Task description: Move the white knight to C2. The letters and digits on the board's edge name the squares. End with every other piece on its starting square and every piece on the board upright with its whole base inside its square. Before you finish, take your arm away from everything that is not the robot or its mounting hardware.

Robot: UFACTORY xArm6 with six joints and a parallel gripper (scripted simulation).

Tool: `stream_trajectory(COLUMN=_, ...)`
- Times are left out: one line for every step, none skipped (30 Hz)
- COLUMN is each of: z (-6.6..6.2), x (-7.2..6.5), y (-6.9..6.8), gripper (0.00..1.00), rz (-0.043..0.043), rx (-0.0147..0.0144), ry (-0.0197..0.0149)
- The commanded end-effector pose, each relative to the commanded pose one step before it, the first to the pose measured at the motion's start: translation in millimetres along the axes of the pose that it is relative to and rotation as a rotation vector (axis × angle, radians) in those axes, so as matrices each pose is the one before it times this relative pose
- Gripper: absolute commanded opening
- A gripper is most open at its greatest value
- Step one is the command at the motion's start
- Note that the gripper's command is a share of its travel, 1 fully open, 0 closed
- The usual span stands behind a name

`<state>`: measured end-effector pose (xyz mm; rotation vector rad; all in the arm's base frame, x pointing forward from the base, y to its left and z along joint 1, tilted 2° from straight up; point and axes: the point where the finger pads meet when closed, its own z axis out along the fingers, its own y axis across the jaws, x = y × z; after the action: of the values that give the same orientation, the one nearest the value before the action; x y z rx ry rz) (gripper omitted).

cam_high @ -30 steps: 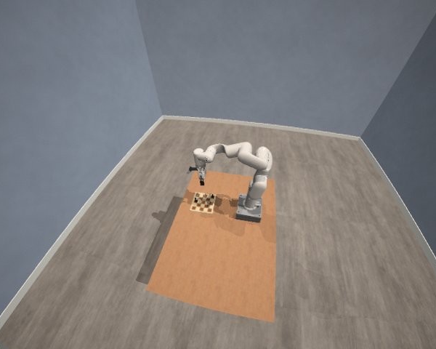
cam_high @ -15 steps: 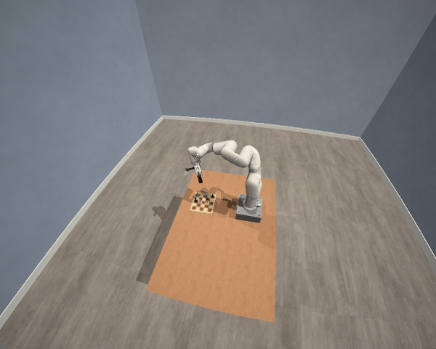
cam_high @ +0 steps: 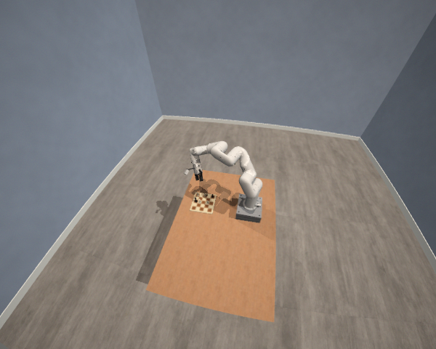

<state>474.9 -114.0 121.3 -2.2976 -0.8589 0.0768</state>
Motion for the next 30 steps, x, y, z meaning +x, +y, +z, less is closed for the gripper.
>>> stream_trajectory(z=4.93, x=-11.64, y=28.18, gripper=1.0, rz=-0.14374, rx=0.11855, ry=0.06913)
stream_trajectory(z=0.0, x=0.0, y=0.0, gripper=1.0, rz=0.0, rx=0.0, ry=0.0)
stream_trajectory(z=1.46, x=-7.3, y=8.85, gripper=1.0, rz=-0.0527, rx=0.02522, ry=0.03582)
stream_trajectory(z=0.0, x=0.0, y=0.0, gripper=1.0, rz=0.0, rx=0.0, ry=0.0)
stream_trajectory(z=1.13, x=-7.88, y=7.95, gripper=1.0, rz=-0.05231, rx=0.0217, ry=0.03693)
stream_trajectory(z=0.0, x=0.0, y=0.0, gripper=1.0, rz=0.0, rx=0.0, ry=0.0)
stream_trajectory(z=0.83, x=-8.33, y=7.01, gripper=1.0, rz=-0.0518, rx=0.01824, ry=0.03757)
stream_trajectory(z=0.0, x=0.0, y=0.0, gripper=1.0, rz=0.0, rx=0.0, ry=0.0)
stream_trajectory(z=0.56, x=-8.65, y=6.05, gripper=1.0, rz=-0.05114, rx=0.0149, ry=0.03779)
stream_trajectory(z=0.0, x=0.0, y=0.0, gripper=1.0, rz=0.0, rx=0.0, ry=0.0)
stream_trajectory(z=0.3, x=-8.84, y=5.09, gripper=1.0, rz=-0.05034, rx=0.01173, ry=0.0376)
stream_trajectory(z=0.0, x=0.0, y=0.0, gripper=1.0, rz=0.0, rx=0.0, ry=0.0)
stream_trajectory(z=0.0, x=0.0, y=0.0, gripper=1.0, rz=0.0, rx=0.0, ry=0.0)
stream_trajectory(z=0.08, x=-8.89, y=4.15, gripper=1.0, rz=-0.04941, rx=0.00876, ry=0.03706)
stream_trajectory(z=0.0, x=0.0, y=0.0, gripper=1.0, rz=0.0, rx=0.0, ry=0.0)
stream_trajectory(z=-0.12, x=-8.84, y=3.24, gripper=1.0, rz=-0.04833, rx=0.00602, ry=0.03621)
stream_trajectory(z=0.0, x=0.0, y=0.0, gripper=1.0, rz=0.0, rx=0.0, ry=0.0)
stream_trajectory(z=-0.3, x=-8.67, y=2.39, gripper=1.0, rz=-0.04711, rx=0.00355, ry=0.0351)
stream_trajectory(z=-0.44, x=-8.42, y=1.61, gripper=1.0, rz=-0.04576, rx=0.00134, ry=0.03376)
stream_trajectory(z=0.0, x=0.0, y=0.0, gripper=1.0, rz=0.0, rx=0.0, ry=0.0)
stream_trajectory(z=-0.56, x=-8.09, y=0.9, gripper=1.0, rz=-0.04428, rx=-0.0006, ry=0.03224)
stream_trajectory(z=0.0, x=0.0, y=0.0, gripper=1.0, rz=0.0, rx=0.0, ry=0.0)
stream_trajectory(z=-0.66, x=-7.7, y=0.28, gripper=1.0, rz=-0.04268, rx=-0.00225, ry=0.03059)
stream_trajectory(z=0.0, x=0.0, y=0.0, gripper=1.0, rz=0.0, rx=0.0, ry=0.0)
stream_trajectory(z=-0.73, x=-7.26, y=-0.26, gripper=1.0, rz=-0.04096, rx=-0.00363, ry=0.02883)
stream_trajectory(z=-0.78, x=-6.79, y=-0.72, gripper=1.0, rz=-0.03914, rx=-0.00475, ry=0.02701)
stream_trajectory(z=0.0, x=0.0, y=0.0, gripper=1.0, rz=0.0, rx=0.0, ry=0.0)
stream_trajectory(z=-0.81, x=-6.3, y=-1.09, gripper=1.0, rz=-0.03722, rx=-0.00562, ry=0.02516)
stream_trajectory(z=0.0, x=0.0, y=0.0, gripper=1.0, rz=0.0, rx=0.0, ry=0.0)
stream_trajectory(z=0.0, x=0.0, y=0.0, gripper=1.0, rz=0.0, rx=0.0, ry=0.0)
